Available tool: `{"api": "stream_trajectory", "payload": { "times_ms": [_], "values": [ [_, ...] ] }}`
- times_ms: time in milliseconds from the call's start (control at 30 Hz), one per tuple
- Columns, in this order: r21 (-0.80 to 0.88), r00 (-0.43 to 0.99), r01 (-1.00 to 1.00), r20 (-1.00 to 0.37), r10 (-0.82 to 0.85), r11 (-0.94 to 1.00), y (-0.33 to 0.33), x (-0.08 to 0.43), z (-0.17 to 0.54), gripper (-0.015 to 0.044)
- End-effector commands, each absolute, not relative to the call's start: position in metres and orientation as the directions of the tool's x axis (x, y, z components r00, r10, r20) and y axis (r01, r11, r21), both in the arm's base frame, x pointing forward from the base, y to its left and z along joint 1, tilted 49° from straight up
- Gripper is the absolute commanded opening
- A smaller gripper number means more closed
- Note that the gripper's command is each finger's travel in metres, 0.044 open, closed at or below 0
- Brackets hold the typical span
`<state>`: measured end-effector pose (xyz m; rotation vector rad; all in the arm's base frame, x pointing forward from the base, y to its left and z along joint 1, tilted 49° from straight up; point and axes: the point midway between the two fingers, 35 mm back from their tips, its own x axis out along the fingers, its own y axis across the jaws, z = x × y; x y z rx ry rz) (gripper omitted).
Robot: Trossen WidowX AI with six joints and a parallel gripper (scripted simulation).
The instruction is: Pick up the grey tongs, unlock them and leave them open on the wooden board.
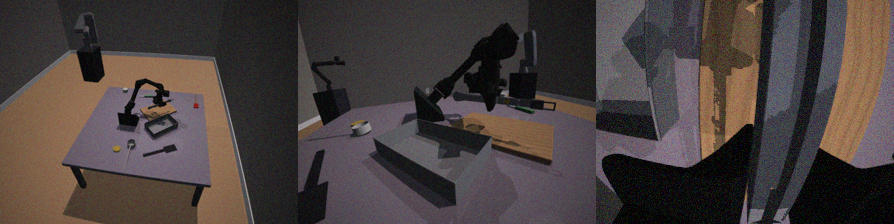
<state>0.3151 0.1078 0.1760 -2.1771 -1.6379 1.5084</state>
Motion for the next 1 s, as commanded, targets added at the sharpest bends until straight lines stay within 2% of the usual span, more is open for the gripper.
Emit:
{"api": "stream_trajectory", "payload": {
  "times_ms": [0, 967],
  "values": [
    [-0.534, -0.022, 0.716, -0.66, 0.751, -0.449, 0.112, 0.315, 0.172, -0.015],
    [-0.565, -0.053, 0.696, -0.657, 0.752, -0.443, 0.147, 0.308, 0.144, -0.015]
  ]
}}
